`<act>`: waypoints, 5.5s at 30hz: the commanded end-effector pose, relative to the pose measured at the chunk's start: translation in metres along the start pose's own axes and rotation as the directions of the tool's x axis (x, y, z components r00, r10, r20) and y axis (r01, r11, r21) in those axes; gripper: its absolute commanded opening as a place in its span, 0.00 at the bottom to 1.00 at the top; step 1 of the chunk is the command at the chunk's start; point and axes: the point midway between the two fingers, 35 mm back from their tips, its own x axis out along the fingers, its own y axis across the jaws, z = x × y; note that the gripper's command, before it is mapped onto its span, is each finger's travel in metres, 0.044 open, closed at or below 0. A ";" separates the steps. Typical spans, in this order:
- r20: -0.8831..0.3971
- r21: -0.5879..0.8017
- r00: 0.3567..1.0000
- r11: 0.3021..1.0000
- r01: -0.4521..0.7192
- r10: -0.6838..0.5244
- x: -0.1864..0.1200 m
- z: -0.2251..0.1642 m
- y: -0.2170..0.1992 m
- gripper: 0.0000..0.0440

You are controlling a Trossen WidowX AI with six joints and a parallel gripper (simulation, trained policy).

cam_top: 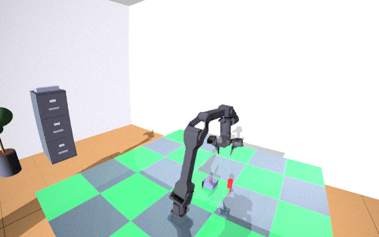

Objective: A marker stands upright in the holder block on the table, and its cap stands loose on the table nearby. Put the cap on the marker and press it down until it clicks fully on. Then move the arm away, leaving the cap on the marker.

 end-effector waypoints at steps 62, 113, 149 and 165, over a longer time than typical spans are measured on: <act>0.192 0.088 0.956 0.974 0.207 -0.220 0.127 0.054 0.052 0.63; 0.128 -0.164 0.985 0.976 0.140 -0.120 0.039 0.045 -0.026 0.09; 0.190 -0.165 0.972 0.972 0.168 -0.136 0.063 0.083 -0.047 0.00; 0.208 -0.210 0.965 0.956 0.205 -0.161 0.102 0.089 -0.052 0.00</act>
